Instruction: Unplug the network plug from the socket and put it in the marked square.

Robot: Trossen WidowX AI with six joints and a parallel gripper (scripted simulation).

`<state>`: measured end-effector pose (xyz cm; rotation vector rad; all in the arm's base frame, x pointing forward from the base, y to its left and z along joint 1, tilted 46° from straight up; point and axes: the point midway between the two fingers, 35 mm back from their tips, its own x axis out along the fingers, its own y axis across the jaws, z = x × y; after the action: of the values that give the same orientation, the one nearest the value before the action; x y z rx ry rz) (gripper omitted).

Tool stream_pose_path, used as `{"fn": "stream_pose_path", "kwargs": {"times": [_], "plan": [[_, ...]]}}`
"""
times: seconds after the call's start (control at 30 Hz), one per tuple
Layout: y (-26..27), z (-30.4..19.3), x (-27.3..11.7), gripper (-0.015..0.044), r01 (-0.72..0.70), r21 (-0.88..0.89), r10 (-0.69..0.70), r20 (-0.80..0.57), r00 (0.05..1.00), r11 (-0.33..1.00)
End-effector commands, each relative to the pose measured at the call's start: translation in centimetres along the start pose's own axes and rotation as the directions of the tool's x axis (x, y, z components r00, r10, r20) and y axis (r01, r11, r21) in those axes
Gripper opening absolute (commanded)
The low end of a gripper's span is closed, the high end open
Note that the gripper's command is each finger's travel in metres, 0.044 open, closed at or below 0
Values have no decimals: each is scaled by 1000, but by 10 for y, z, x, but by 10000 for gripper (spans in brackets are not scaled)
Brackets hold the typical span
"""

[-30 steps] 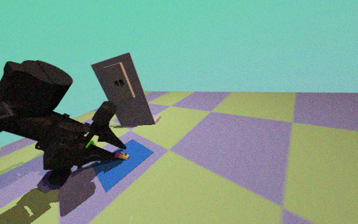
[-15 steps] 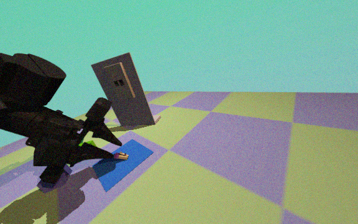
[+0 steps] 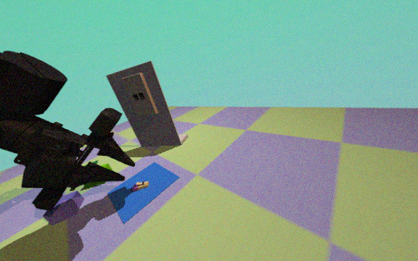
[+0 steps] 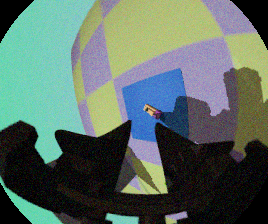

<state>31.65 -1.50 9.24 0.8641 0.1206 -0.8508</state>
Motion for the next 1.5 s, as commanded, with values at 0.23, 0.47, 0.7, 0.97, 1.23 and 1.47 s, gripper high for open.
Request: {"fn": "stream_pose_path", "kwargs": {"times": [0.23, 0.47, 0.7, 0.97, 1.23, 1.47], "plan": [[8, -2, -9, 156, 5, 9, -5, 0, 1000, 1000], [13, -3, -16, 156, 8, 10, -8, -2, 1000, 1000], [18, -4, -23, 156, 10, 10, -10, -3, 1000, 1000], [23, -4, -31, 156, 11, 10, -11, -4, 1000, 1000], [28, -4, -40, 156, 10, 10, -10, -3, 1000, 1000], [33, -3, -48, 156, 8, 9, -8, -2, 1000, 1000]]}}
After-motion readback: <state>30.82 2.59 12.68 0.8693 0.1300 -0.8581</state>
